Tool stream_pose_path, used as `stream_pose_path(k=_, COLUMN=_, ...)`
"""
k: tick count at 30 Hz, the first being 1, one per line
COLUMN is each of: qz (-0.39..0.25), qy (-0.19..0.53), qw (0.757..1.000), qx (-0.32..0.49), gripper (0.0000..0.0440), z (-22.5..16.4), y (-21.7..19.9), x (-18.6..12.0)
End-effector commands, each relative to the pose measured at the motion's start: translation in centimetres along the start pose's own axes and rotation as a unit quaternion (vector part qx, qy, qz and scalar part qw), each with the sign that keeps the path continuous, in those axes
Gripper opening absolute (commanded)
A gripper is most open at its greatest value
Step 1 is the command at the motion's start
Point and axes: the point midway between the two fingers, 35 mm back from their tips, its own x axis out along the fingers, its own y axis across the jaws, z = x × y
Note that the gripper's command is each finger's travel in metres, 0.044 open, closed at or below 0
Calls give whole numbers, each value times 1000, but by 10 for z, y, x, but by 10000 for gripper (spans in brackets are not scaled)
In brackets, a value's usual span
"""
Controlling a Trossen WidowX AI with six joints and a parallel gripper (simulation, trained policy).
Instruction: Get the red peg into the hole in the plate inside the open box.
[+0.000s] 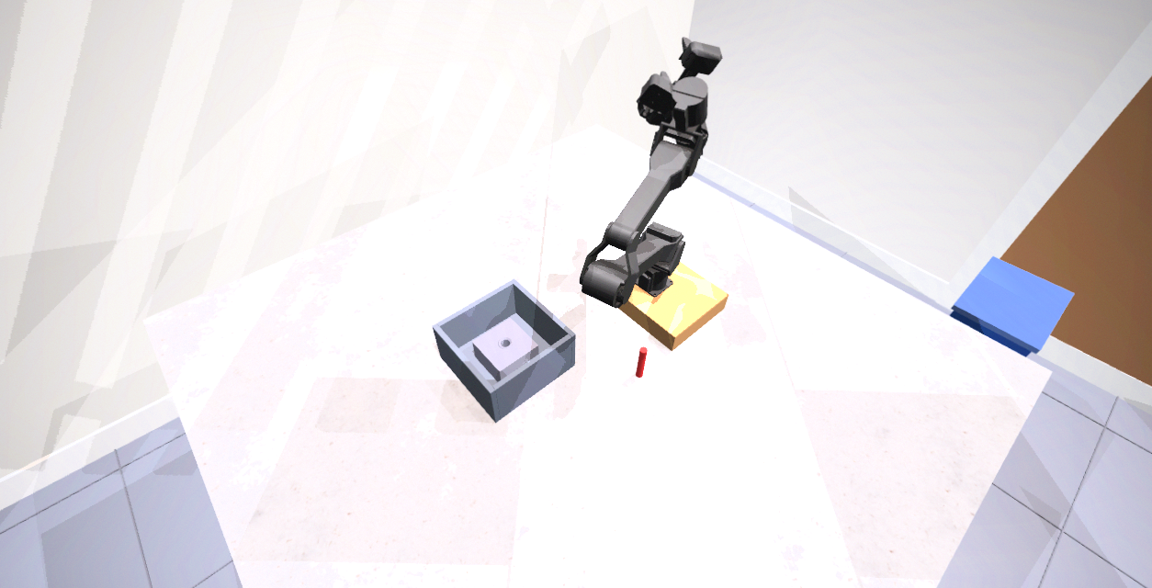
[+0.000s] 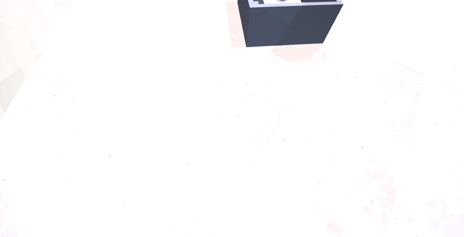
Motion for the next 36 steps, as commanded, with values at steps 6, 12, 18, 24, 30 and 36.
stream_pose_path(k=6, qz=26, qy=-3, qw=999, qx=40, gripper=440, z=2, y=12, x=6)
stream_pose_path(k=12, qz=75, qy=-10, qw=989, qx=128, gripper=440, z=9, y=35, x=16)
stream_pose_path(k=18, qz=134, qy=-9, qw=969, qx=208, gripper=440, z=18, y=62, x=23)
stream_pose_path(k=24, qz=200, qy=-2, qw=940, qx=277, gripper=440, z=33, y=92, x=26)
stream_pose_path(k=30, qz=273, qy=12, qw=902, qx=333, gripper=440, z=52, y=123, x=24)
stream_pose_path(k=36, qz=351, qy=31, qw=859, qx=372, gripper=440, z=76, y=155, x=13)
